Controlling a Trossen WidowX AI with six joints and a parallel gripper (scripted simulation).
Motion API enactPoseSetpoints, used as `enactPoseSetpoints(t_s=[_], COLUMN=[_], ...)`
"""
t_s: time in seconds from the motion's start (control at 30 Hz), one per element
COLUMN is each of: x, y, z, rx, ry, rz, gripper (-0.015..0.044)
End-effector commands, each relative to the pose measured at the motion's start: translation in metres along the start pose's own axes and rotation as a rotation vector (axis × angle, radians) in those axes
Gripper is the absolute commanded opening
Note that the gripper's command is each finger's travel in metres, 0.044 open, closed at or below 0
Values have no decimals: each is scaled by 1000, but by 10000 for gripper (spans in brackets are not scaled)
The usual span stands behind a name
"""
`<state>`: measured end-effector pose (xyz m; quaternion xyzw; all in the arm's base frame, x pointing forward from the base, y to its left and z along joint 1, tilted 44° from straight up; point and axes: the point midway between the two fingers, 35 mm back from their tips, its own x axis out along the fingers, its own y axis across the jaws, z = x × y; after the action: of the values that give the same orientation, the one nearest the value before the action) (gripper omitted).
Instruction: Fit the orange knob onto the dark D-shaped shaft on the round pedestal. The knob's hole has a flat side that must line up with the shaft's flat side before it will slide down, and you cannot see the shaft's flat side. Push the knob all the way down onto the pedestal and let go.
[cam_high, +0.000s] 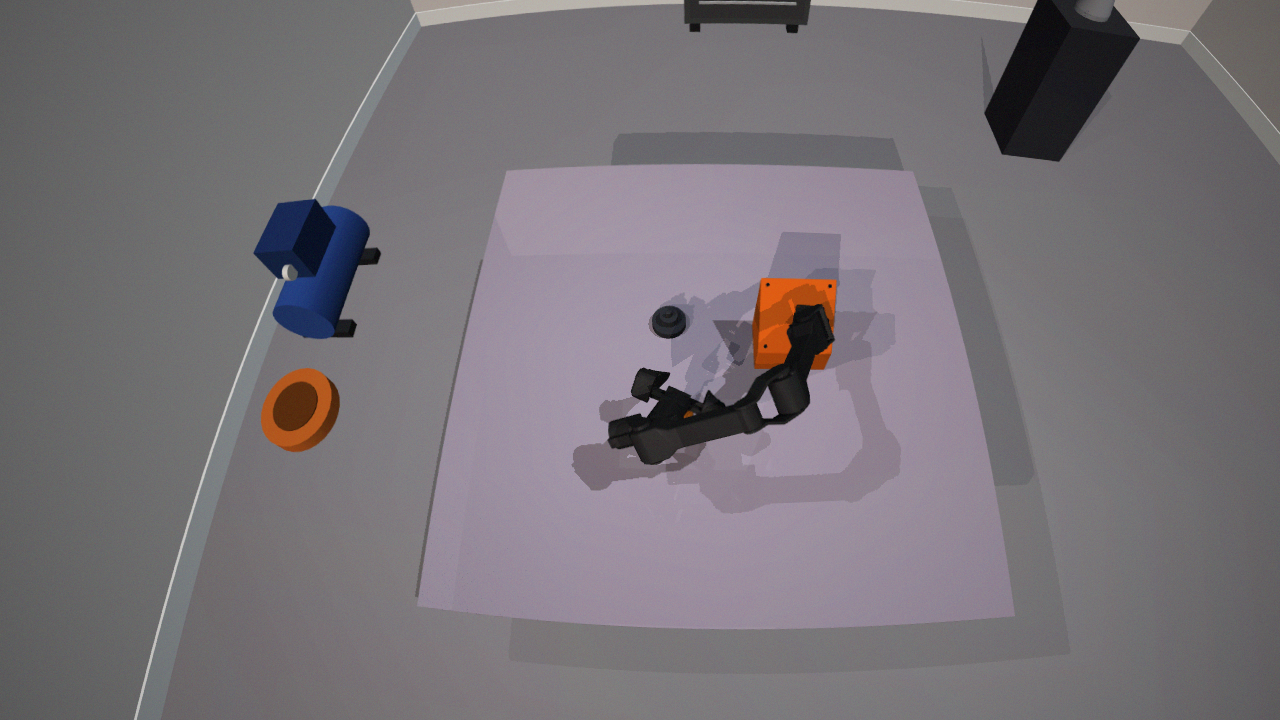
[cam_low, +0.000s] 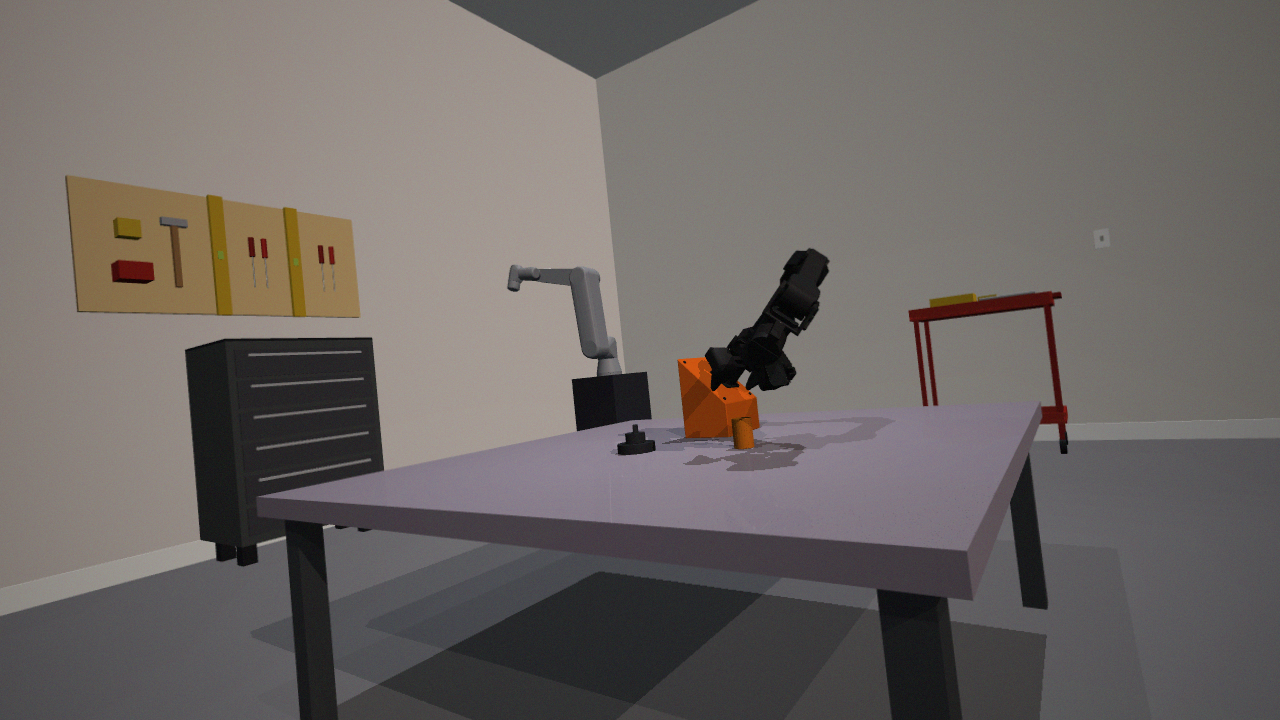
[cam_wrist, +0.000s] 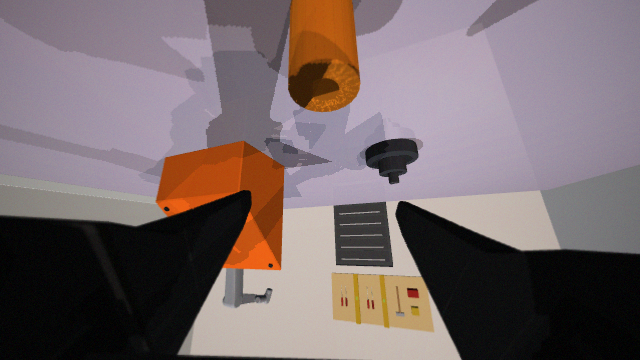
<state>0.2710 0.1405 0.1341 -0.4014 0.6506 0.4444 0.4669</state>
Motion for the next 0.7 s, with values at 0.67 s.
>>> enactPoseSetpoints(t_s=[0.67], x=[-11], y=[-3], z=[-16], rx=[56], ry=[-889], rz=[111], gripper=[440])
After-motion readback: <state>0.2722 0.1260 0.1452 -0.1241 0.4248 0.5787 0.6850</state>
